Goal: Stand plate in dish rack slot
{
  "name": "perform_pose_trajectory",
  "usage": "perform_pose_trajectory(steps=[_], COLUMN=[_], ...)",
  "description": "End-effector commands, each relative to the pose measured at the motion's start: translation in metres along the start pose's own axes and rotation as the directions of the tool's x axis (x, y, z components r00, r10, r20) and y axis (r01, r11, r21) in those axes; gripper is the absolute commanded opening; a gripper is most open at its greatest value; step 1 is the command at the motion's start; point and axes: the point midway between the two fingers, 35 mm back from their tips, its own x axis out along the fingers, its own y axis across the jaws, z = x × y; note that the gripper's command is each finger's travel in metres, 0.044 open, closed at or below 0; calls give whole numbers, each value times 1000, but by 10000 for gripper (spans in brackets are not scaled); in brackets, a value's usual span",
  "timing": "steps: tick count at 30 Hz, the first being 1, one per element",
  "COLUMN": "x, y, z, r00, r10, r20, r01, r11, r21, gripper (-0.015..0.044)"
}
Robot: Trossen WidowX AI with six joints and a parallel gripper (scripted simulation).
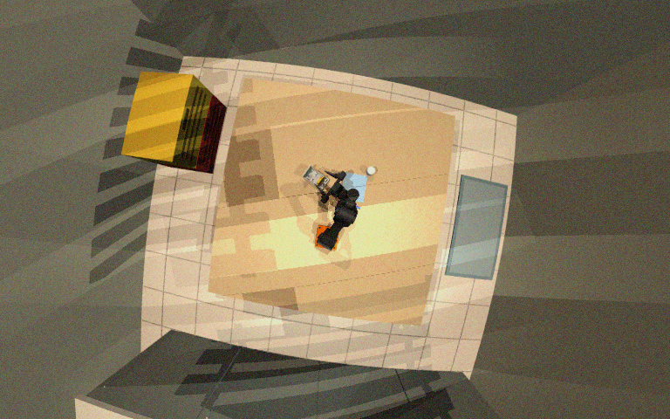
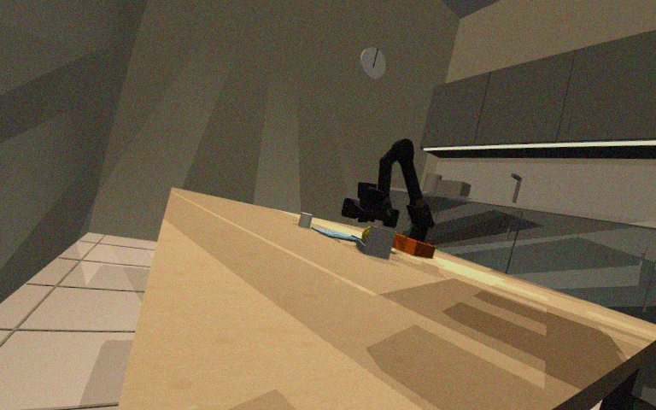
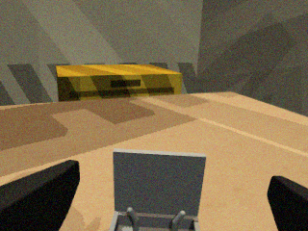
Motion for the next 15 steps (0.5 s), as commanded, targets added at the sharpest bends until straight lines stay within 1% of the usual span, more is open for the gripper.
perform_pose_trajectory(steps=[1, 3, 8, 15], x=[-1, -1, -1, 3], y=[2, 1, -1, -43], z=[42, 55, 56, 58], r00=[1000, 1000, 1000, 991], r10=[5, 6, 3, -131], r20=[19, 25, 25, -17], r01=[-5, -6, -2, 132], r11=[1000, 1000, 1000, 985], r21=[-17, -22, -19, 108], gripper=[400, 400, 400, 400])
